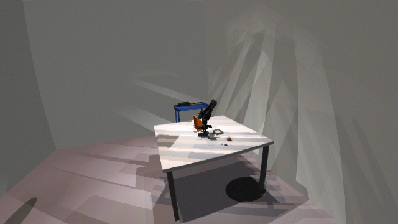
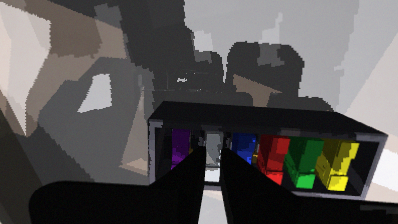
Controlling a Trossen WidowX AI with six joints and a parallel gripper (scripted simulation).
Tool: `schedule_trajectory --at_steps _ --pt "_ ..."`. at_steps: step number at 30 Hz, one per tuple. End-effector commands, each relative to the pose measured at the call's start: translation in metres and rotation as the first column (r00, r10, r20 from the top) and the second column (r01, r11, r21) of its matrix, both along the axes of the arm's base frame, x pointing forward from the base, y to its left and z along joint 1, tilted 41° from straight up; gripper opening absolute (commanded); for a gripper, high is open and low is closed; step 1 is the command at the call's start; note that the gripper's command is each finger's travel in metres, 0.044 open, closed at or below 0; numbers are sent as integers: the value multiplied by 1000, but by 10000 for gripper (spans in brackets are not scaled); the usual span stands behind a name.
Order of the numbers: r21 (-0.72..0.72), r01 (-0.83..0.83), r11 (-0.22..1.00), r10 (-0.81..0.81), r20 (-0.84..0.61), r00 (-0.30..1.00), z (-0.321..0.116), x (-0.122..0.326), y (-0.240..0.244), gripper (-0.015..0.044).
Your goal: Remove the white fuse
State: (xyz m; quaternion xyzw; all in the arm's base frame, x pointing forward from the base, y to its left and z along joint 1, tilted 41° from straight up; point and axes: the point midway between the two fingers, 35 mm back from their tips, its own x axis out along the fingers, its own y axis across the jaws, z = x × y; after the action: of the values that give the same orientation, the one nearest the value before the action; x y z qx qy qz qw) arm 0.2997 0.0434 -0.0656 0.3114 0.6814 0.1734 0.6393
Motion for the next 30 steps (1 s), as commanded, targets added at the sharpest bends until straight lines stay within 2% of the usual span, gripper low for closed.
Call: schedule_trajectory --at_steps 1,30 --pt "0 0 1000 0 0 1000 0 0 0 0" --pt "0 1 1000 -1 0 1000 9 1 -8 0"
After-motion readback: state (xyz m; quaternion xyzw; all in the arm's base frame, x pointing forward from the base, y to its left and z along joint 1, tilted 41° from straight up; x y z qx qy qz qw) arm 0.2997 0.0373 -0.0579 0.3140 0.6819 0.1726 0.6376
